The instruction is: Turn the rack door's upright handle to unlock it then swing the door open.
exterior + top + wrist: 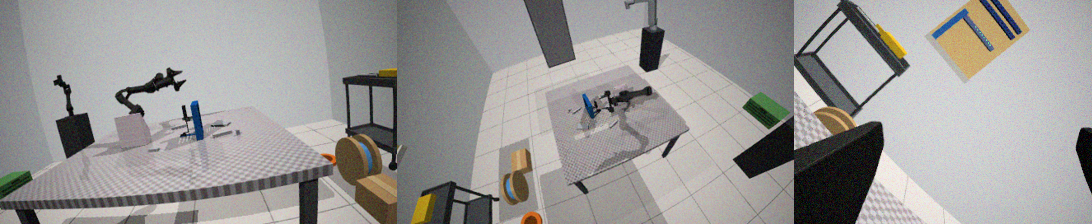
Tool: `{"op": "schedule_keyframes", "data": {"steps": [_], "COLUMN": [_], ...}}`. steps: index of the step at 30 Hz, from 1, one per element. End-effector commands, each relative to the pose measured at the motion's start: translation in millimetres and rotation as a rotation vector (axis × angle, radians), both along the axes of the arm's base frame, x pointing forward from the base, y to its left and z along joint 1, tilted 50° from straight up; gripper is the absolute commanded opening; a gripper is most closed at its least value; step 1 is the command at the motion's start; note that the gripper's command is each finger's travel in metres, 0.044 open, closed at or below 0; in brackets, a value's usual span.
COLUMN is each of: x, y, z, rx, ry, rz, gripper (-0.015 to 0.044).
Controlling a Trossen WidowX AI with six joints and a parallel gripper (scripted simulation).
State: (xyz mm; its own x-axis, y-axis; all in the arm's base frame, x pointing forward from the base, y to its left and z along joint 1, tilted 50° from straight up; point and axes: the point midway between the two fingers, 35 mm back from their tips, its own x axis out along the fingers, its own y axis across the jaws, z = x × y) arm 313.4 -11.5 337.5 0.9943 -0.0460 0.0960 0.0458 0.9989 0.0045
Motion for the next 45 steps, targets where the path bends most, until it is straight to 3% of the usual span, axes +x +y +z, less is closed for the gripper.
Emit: {"op": "schedule_keyframes", "data": {"steps": [1,4,23,45], "x": [1,10,55,52], "y": [0,-2,-19,-37], "z": [-1,-11,-101,-191], "rx": [-0.002,-0.024,-0.119,-0.004], "ry": [0.005,0.072,0.600,1.114], "rz": [0.000,0.007,0.125,0.373], "gripper": [0.0374,0.0298,0.0298,0.0298]}}
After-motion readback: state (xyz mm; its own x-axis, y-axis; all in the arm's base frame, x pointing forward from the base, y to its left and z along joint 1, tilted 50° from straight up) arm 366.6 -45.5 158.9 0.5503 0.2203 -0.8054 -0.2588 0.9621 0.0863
